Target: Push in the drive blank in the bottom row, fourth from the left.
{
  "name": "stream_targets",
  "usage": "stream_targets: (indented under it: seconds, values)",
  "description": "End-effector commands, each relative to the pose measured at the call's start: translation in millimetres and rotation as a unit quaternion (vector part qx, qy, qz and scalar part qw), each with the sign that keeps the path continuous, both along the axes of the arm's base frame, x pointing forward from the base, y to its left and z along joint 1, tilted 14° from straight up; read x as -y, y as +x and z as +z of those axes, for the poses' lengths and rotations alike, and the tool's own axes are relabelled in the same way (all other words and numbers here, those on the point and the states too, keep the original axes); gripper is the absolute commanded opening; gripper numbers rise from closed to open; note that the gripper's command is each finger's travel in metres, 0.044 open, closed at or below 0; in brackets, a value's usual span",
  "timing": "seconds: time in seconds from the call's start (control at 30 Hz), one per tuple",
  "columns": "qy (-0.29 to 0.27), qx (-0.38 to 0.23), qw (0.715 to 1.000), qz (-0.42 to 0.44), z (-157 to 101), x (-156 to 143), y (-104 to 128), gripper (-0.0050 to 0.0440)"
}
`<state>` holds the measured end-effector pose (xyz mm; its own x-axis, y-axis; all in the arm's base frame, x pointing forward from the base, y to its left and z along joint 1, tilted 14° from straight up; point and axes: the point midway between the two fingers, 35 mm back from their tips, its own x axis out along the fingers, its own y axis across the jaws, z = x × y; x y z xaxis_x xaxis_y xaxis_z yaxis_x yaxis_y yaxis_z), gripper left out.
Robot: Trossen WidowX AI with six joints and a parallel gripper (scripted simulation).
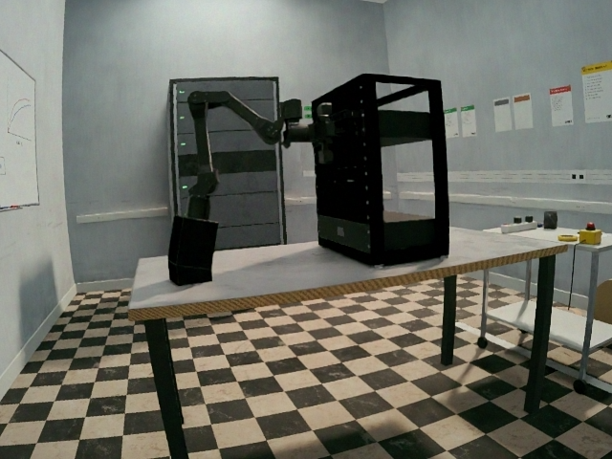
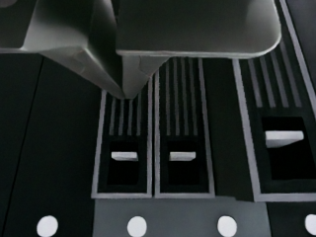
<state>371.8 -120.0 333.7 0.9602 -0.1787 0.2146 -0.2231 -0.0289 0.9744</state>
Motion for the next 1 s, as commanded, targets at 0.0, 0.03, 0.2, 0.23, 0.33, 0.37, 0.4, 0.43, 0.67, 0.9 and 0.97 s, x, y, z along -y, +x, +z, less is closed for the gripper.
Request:
stream_targets:
  seconds: [0.0,0.03,0.2,0.23,0.33,0.37,0.4,0.43,0.67,0.9,0.97]
  values:
    - [-0.006,0.012,1.0,0.0,10,-2,-5,-0.005]
    - [-0.006,0.012,1.0,0.0,9,-3,-9,-0.005]
    - [-0.006,0.012,1.0,0.0,4,-7,-33,-0.005]
    - [-0.006,0.012,1.0,0.0,2,-8,-38,-0.005]
    - [-0.006,0.012,1.0,0.0,-1,-10,-51,-0.005]
    - [-0.006,0.012,1.0,0.0,-2,-11,-55,-0.005]
    - [-0.006,0.012,1.0,0.0,-3,-12,-59,-0.005]
    - [-0.006,0.012,1.0,0.0,-4,-12,-62,-0.005]
    - [-0.006,0.012,1.0,0.0,-6,-14,-71,-0.005]
    - [-0.006,0.012,1.0,0.0,-6,-14,-71,-0.005]
    - [-0.006,0.012,1.0,0.0,-6,-14,-71,-0.005]
